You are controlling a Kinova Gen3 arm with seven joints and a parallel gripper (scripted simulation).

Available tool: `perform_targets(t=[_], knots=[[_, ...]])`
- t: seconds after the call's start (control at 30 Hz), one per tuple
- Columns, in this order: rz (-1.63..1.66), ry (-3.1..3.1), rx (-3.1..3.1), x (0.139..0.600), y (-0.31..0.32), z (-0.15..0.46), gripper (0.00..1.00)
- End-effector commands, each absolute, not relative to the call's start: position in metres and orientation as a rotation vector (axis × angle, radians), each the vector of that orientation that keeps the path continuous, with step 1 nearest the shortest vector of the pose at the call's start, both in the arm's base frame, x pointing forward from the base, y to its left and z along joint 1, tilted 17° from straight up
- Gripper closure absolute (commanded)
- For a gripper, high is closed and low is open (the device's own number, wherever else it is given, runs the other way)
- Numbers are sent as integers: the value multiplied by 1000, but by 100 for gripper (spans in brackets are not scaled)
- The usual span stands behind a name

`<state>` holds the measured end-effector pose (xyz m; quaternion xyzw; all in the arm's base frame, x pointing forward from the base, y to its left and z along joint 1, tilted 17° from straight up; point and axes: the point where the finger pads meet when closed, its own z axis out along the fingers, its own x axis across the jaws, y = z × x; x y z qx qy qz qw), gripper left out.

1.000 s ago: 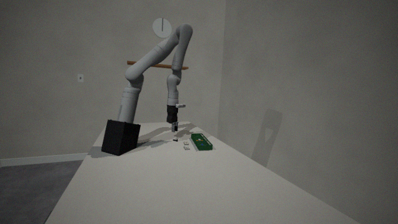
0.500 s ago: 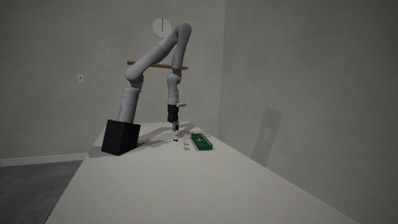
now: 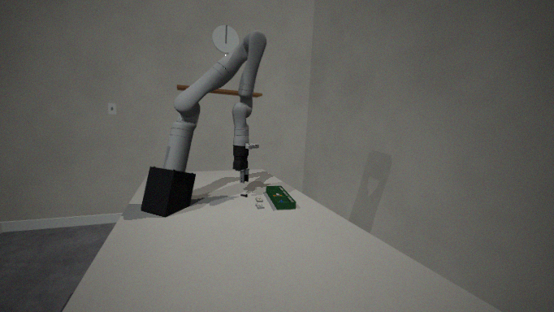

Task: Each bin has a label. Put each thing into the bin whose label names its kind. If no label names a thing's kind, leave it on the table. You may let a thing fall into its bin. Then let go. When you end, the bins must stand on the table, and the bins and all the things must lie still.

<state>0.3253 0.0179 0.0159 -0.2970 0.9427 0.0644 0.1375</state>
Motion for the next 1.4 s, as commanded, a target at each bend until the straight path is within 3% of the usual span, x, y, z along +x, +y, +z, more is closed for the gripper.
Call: perform_targets(t=[0.0, 0.8, 1.37], knots=[[186, 2727, -859, 325, 18, 16, 38], [186, 2727, -859, 330, 33, -42, 38], [186, 2727, -859, 336, 31, -42, 38]])
